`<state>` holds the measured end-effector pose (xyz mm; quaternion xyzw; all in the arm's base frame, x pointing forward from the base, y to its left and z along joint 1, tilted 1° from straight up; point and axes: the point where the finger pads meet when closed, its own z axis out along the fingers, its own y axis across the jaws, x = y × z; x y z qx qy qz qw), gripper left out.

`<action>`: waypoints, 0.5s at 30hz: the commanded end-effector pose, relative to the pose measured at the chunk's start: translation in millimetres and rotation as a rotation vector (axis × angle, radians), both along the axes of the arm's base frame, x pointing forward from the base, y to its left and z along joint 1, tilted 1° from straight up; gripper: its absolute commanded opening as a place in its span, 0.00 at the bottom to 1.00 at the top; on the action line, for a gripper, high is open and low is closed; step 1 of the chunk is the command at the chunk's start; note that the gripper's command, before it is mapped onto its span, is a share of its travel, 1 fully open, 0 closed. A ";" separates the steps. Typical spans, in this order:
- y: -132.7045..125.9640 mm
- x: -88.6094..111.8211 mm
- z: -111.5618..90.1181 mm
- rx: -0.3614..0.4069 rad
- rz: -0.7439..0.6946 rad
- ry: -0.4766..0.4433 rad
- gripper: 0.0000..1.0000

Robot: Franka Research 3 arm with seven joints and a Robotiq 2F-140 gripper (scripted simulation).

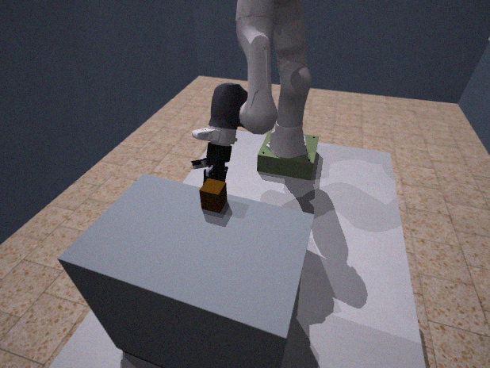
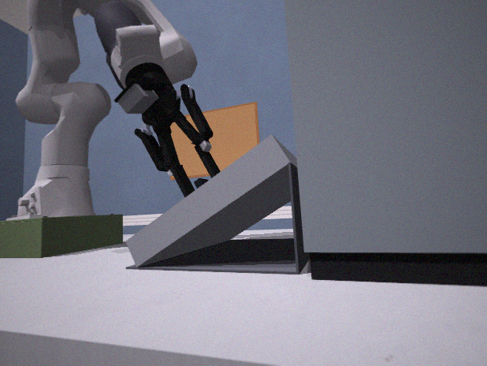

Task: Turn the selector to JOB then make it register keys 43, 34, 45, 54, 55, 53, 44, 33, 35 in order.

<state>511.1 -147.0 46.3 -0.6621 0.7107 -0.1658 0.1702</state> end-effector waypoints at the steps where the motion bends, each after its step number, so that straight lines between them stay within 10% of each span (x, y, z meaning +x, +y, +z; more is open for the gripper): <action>1: 0.4 0.4 0.3 0.004 -0.005 0.000 0.40; 15: 0.5 -4.3 9.4 0.004 -0.005 0.000 0.40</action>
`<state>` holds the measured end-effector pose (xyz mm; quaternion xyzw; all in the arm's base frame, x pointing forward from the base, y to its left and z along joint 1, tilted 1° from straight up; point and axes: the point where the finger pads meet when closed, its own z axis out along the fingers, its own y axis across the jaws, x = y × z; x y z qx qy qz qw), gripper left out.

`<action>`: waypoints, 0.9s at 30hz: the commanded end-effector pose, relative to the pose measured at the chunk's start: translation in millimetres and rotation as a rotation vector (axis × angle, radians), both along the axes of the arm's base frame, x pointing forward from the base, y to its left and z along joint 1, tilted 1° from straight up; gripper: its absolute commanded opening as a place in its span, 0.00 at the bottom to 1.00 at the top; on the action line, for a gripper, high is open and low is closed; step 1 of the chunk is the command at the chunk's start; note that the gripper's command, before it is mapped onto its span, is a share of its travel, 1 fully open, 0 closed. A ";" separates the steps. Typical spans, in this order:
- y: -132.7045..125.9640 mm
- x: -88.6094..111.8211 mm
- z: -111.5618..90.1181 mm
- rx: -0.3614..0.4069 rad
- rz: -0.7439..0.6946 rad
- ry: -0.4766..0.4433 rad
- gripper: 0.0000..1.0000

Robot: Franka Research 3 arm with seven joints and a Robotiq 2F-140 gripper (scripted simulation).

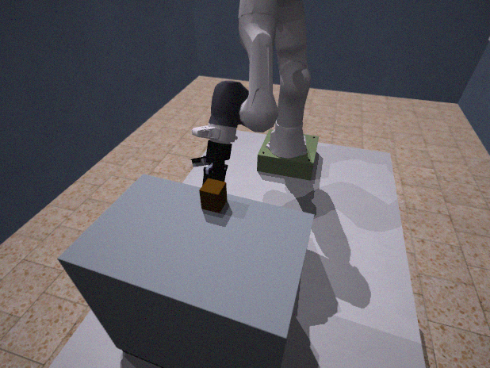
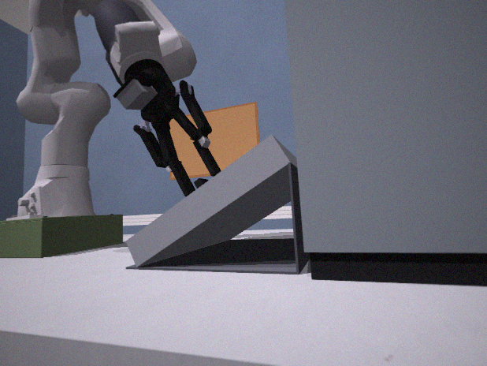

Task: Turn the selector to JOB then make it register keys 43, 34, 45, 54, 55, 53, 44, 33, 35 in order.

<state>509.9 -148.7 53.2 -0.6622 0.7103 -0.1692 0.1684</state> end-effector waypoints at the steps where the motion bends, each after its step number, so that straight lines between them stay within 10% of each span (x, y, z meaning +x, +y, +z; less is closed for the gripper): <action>1: 2.2 -3.1 2.5 0.012 -0.004 0.002 0.40; 27: 2.5 -20.4 35.5 0.012 -0.004 0.002 0.40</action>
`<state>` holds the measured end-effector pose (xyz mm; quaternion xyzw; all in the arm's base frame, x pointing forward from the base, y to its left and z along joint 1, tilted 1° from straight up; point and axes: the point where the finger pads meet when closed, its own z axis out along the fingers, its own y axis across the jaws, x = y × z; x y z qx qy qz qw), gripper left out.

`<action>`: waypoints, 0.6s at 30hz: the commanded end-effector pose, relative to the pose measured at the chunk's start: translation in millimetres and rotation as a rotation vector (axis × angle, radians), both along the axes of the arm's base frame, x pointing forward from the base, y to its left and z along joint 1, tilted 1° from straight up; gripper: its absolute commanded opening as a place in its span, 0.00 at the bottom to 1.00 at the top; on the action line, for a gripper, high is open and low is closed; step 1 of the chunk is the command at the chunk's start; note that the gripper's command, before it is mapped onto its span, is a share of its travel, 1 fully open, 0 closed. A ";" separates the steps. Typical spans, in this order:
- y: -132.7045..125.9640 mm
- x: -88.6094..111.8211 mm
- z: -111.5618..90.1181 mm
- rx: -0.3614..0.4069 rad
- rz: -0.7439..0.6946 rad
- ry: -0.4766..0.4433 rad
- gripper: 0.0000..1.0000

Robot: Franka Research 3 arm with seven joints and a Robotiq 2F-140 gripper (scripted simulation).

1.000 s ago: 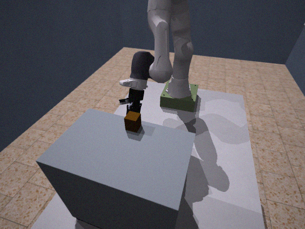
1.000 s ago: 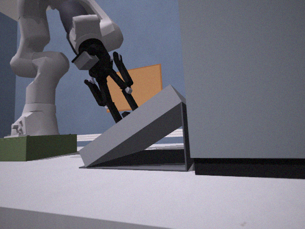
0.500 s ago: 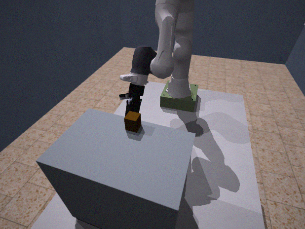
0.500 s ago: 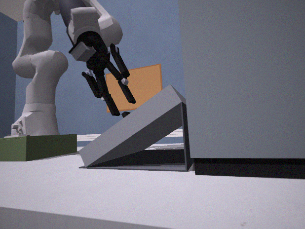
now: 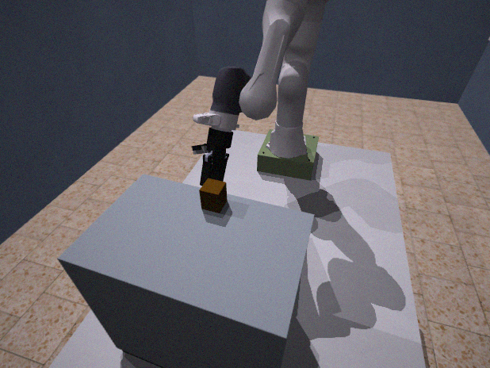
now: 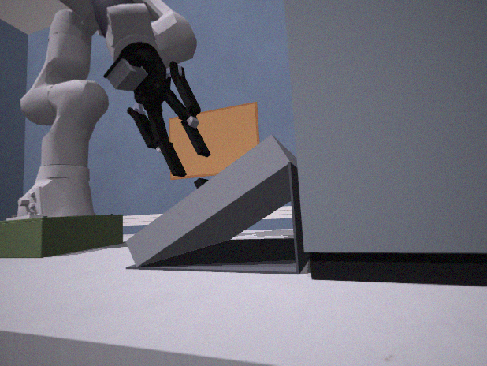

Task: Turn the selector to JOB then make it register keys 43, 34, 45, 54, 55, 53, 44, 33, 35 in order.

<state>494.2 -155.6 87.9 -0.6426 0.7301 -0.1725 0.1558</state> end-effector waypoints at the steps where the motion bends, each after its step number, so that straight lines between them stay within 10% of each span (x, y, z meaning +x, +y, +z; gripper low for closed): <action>1: 9.4 -5.4 1.8 0.020 0.055 -0.011 0.40; 10: 9.4 -6.8 4.8 0.020 0.055 -0.012 0.40; 11: 9.4 -6.8 4.8 0.020 0.055 -0.012 0.10; 18: 9.4 -6.8 4.8 0.020 0.055 -0.012 0.10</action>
